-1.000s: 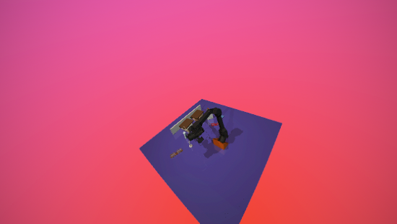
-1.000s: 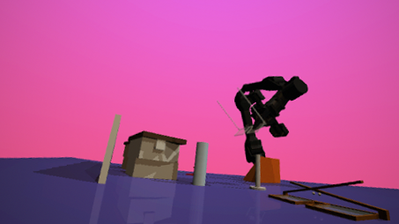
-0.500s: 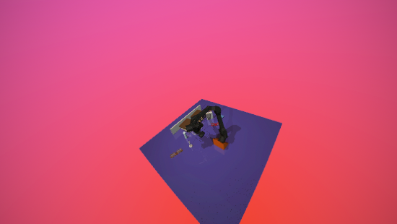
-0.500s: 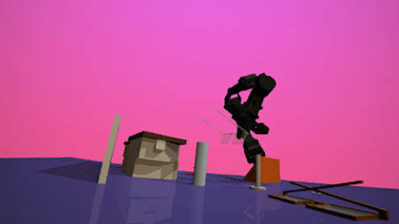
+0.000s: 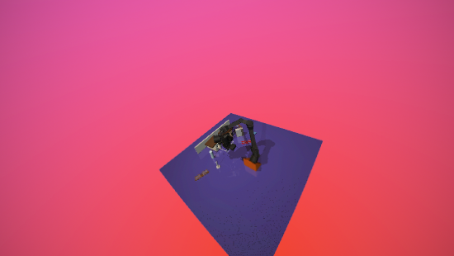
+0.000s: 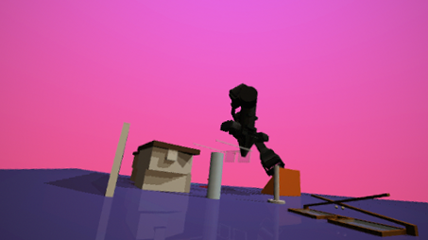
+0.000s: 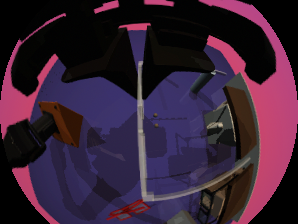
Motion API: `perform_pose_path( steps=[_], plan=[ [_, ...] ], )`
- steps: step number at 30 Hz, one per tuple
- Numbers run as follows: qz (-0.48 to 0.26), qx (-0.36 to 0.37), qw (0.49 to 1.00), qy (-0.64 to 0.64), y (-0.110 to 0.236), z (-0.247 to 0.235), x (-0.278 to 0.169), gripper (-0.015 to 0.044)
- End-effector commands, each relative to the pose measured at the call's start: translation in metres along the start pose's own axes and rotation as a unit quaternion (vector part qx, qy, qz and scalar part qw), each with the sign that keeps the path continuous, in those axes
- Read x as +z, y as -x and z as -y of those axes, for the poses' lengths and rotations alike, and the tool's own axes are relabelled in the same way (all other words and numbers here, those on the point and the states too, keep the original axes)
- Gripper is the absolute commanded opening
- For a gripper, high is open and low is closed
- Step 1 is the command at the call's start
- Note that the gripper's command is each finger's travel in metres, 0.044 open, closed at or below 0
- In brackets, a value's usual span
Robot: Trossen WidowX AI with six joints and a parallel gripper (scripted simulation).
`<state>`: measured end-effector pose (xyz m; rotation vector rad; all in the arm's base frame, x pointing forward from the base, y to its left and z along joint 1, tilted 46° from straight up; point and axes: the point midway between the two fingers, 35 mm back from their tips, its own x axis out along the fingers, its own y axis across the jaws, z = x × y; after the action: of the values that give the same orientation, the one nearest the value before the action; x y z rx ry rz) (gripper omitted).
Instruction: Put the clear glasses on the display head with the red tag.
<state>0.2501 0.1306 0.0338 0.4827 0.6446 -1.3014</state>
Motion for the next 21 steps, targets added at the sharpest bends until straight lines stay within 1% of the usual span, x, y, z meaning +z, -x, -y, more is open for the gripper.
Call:
perform_pose_path(
  steps=[1,7,21],
  plan=[
    [-0.021,-0.020,1.000,0.007,0.000,-0.002,0.011,0.0000],
    [-0.032,-0.027,0.999,0.008,-0.011,-0.002,0.010,0.0000],
    [-0.014,-0.021,1.000,0.008,-0.027,-0.003,0.010,0.0000]
  ],
)
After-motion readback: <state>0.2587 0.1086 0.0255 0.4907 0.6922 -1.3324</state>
